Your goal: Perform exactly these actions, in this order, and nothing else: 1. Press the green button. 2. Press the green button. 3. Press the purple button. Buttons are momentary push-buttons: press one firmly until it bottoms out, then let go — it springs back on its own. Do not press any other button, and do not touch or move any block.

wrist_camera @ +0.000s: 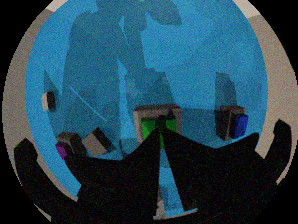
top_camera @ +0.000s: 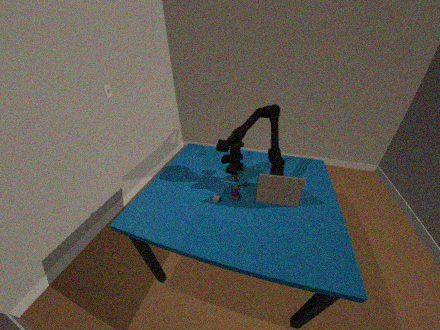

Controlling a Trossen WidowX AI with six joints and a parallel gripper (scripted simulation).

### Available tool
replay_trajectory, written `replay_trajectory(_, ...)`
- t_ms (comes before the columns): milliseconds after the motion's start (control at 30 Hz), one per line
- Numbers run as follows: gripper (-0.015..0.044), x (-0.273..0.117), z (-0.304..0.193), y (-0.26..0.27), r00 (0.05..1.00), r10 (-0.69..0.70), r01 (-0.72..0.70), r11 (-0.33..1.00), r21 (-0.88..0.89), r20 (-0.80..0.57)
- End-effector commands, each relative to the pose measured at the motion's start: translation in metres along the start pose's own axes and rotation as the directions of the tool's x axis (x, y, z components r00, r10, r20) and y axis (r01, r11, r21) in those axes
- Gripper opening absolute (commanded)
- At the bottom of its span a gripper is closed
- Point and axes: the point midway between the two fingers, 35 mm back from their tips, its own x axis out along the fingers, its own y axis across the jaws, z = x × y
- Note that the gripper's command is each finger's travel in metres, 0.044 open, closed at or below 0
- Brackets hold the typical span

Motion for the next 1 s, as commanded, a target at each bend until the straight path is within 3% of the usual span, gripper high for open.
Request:
replay_trajectory(0,0.002,0.002,-0.002,0.001,1.0,-0.004,0.004,1.0,-0.01,-0.01)
replay_trajectory(400,0.002,0.002,-0.002,0.001,1.0,-0.004,0.004,1.0,-0.01,-0.01)
replay_trajectory(567,0.002,-0.03,-0.002,0.001,1.0,-0.003,0.002,1.0,-0.01,-0.01)
replay_trajectory(967,0.002,-0.02,-0.002,0.001,1.0,-0.002,0.002,1.0,-0.01,-0.01)
